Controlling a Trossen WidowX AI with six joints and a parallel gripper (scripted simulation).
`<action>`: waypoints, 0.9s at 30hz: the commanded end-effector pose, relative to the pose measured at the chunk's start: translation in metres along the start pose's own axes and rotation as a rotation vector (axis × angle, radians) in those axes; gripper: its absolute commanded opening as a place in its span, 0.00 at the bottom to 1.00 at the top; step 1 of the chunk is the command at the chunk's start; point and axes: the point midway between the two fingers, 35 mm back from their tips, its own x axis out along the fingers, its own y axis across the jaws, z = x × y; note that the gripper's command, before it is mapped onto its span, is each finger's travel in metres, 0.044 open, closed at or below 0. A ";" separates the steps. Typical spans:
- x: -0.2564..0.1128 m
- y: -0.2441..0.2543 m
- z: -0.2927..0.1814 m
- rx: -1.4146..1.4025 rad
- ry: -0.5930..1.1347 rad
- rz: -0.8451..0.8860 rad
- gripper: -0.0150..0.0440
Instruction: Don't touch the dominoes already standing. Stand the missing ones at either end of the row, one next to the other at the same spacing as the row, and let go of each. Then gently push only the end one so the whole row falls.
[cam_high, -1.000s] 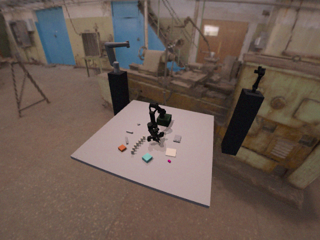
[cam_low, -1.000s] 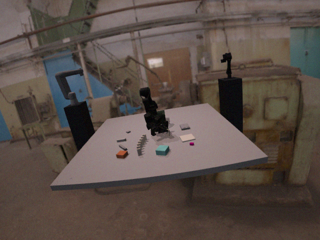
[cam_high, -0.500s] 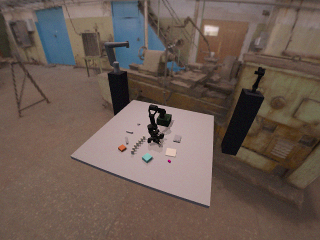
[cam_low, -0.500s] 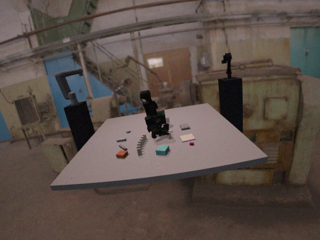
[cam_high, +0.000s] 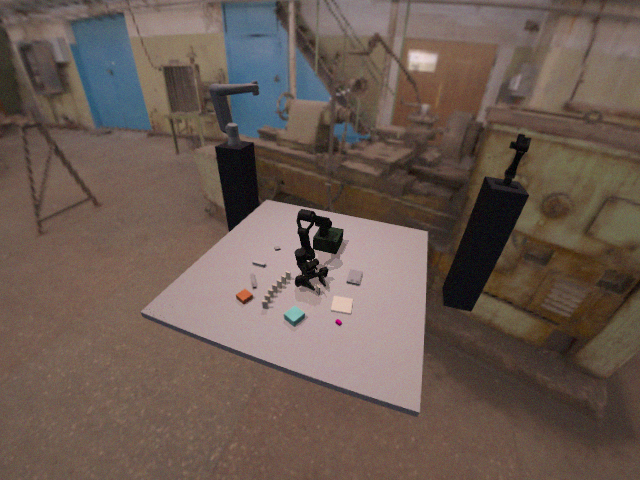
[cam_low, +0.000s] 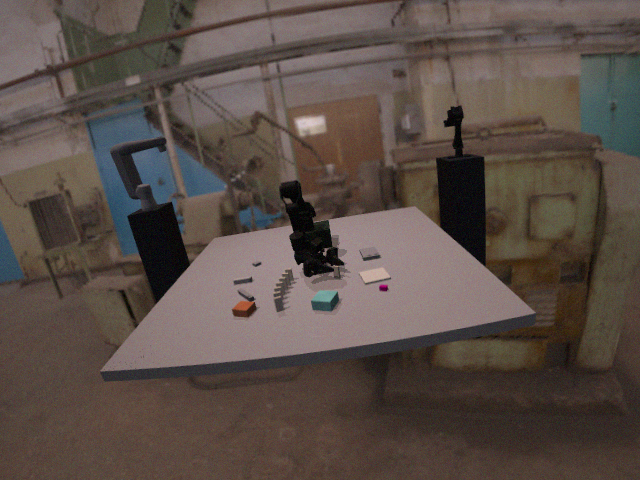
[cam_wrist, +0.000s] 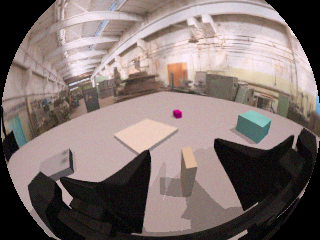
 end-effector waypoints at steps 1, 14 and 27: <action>0.000 0.000 0.001 -0.008 -0.004 0.003 0.96; 0.007 -0.016 0.043 0.121 0.054 -0.025 1.00; 0.075 -0.062 0.029 0.944 0.539 -0.376 1.00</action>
